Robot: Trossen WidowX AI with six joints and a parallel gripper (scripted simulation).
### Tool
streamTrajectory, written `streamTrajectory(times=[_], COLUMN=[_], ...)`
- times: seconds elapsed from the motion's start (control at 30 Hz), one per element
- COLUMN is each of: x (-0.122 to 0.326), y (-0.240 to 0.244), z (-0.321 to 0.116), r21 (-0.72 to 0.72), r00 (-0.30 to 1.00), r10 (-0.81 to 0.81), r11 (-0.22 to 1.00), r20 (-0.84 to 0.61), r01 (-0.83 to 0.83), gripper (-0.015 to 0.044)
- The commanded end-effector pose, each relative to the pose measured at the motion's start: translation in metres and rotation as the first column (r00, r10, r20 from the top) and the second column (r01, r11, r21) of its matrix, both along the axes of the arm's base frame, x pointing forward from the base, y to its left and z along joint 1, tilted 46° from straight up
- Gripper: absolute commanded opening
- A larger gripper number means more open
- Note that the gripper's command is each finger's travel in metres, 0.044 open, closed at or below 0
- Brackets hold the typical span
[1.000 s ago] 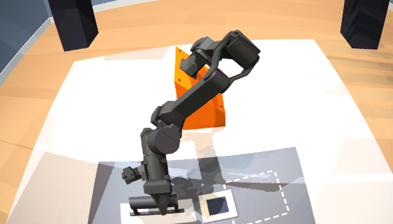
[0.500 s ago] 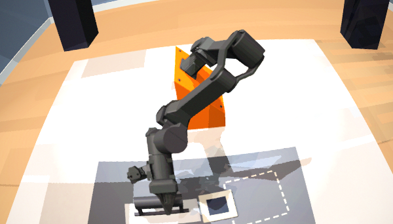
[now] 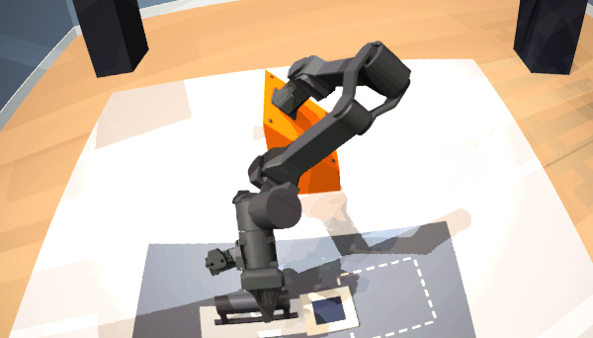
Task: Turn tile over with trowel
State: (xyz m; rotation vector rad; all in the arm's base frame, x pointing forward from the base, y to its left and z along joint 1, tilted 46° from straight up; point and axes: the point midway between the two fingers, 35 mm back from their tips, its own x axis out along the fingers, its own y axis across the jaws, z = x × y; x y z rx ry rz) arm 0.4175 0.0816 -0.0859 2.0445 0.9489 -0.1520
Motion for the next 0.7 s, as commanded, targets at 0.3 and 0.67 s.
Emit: streamTrajectory(times=[0.3, 0.67], x=[0.000, 0.001], y=[0.001, -0.006], z=[0.008, 0.016], r21=[0.064, 0.104], r00=[1.000, 1.000], r10=[0.010, 0.015], r11=[0.998, 0.995], r20=[-0.005, -0.013], r01=[-0.010, -0.013], gripper=[0.0000, 0.0000])
